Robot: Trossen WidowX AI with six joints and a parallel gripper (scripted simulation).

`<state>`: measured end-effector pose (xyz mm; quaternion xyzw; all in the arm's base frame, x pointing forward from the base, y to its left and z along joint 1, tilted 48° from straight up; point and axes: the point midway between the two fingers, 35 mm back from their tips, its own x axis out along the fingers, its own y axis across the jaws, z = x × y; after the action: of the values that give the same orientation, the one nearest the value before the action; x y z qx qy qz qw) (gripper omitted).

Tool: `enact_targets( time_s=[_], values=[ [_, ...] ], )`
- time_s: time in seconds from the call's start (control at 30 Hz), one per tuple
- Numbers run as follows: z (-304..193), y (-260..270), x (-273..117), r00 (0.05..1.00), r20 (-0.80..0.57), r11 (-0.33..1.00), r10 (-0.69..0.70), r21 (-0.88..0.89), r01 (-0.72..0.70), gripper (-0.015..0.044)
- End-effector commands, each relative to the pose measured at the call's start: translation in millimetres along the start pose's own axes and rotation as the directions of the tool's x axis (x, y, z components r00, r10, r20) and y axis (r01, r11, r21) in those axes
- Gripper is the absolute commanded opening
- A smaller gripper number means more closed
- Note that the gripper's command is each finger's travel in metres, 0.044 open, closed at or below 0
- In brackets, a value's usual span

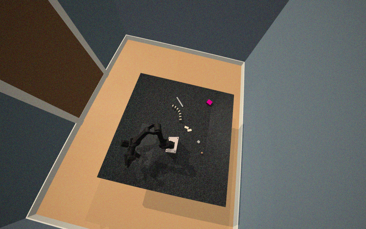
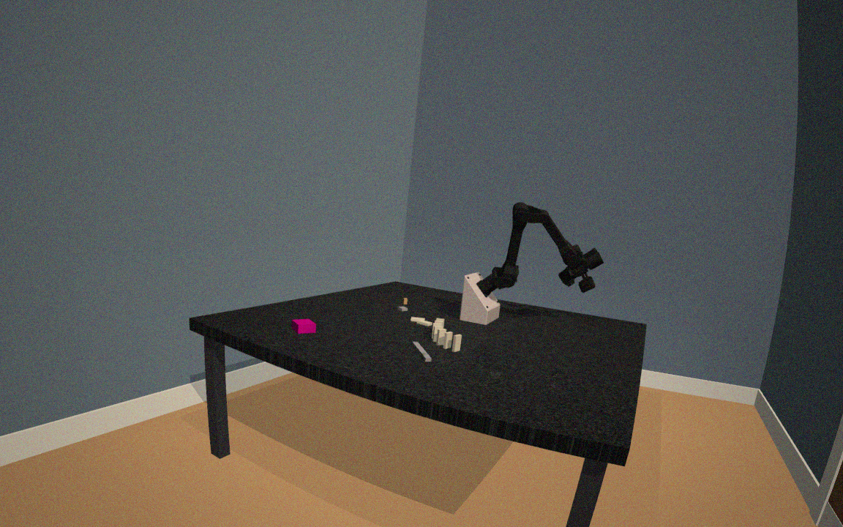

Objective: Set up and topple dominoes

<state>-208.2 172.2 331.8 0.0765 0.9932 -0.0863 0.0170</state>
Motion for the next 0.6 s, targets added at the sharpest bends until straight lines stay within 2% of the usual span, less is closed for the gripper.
enact_targets(
  time_s=[0.0,0.1,0.27,0.43,0.57],
  values=[
    [-0.2,1.0,-0.3,1.0,0.0,1.0,0.004,0.003,-0.004,0.0426],
    [-2.3,15.8,-5.5,0.998,-0.002,0.997,0.063,0.053,-0.063,0.044],
    [-8.9,69.5,-32.8,0.96,-0.004,0.931,0.282,0.242,-0.272,0.044],
    [-7.3,121.3,-76.3,0.868,0.012,0.771,0.497,0.451,-0.449,0.044],
    [-2.9,155.9,-120.1,0.761,0.035,0.592,0.648,0.605,-0.532,0.044]
  ],
)
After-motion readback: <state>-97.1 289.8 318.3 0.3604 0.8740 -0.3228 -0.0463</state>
